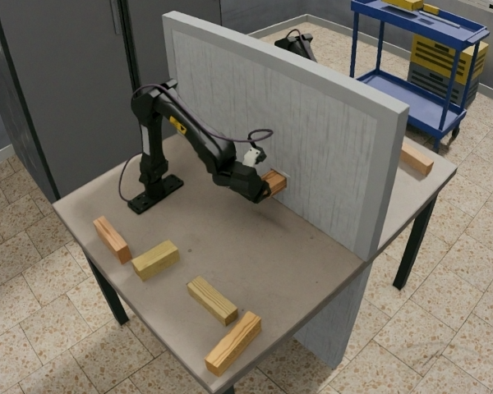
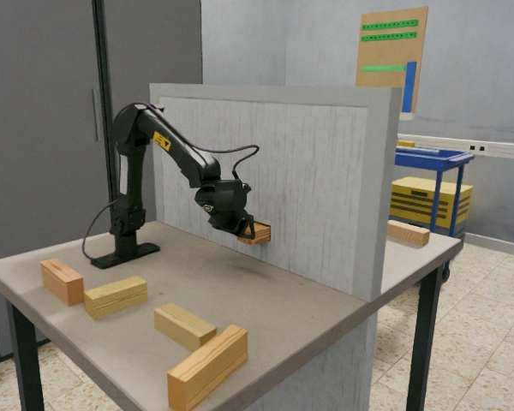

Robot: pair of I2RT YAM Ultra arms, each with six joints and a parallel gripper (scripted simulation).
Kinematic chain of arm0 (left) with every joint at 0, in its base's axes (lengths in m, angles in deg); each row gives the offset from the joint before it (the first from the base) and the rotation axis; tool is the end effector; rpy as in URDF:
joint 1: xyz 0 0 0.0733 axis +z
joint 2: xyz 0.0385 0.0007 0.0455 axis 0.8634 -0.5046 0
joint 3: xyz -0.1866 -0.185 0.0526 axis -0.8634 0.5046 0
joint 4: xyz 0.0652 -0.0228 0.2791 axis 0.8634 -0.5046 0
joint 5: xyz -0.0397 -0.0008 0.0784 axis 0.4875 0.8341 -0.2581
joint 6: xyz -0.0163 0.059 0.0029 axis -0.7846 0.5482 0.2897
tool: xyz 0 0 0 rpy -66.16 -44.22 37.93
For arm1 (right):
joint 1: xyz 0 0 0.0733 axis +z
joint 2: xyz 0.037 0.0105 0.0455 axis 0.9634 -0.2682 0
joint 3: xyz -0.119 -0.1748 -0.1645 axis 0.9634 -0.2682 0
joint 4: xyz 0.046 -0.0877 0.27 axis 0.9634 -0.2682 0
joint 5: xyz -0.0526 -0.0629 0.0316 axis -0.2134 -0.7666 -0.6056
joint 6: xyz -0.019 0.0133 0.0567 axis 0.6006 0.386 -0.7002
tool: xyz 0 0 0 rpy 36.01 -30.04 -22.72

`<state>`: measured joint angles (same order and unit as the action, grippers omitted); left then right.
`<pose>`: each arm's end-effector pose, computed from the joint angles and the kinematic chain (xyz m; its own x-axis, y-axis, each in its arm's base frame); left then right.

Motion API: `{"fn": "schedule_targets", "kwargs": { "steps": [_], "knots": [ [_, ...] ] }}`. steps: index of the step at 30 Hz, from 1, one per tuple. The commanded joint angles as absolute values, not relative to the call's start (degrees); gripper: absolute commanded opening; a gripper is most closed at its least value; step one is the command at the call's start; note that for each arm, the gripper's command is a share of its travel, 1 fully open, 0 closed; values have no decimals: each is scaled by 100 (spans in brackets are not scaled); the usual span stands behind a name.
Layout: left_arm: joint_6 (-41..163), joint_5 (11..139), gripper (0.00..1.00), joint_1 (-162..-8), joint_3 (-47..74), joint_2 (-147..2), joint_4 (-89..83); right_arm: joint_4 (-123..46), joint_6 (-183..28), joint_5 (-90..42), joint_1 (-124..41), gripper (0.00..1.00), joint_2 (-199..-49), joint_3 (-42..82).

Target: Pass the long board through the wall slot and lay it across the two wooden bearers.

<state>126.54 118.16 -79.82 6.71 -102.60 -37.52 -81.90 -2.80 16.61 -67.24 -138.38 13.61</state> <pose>0.3811 -0.1736 0.1529 0.0159 0.6645 -0.7472 0.9991 -0.0409 -0.0150 0.3353 0.0761 0.1789 -0.0482 -0.6937 -0.7187 -0.9980 0.0625 0.0065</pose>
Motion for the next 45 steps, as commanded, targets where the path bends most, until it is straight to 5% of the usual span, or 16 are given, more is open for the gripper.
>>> {"fn": "schedule_targets", "kwargs": {
  "steps": [1, 22, 45],
  "knots": [
    [12587, 11935, 0, -8000, 438, -10018, -3710, -8377, -57, 1834, -6823, 72, -13703, 1554],
    [12587, 11935, 0, -8000, 438, -10018, -3710, -9404, 1390, 1976, -7668, 72, -13936, 1618],
    [12587, 11935, 0, -8000, 438, -10018, -3710, -5610, -4981, -799, -7726, 72, -11297, 1223]
  ]
}}
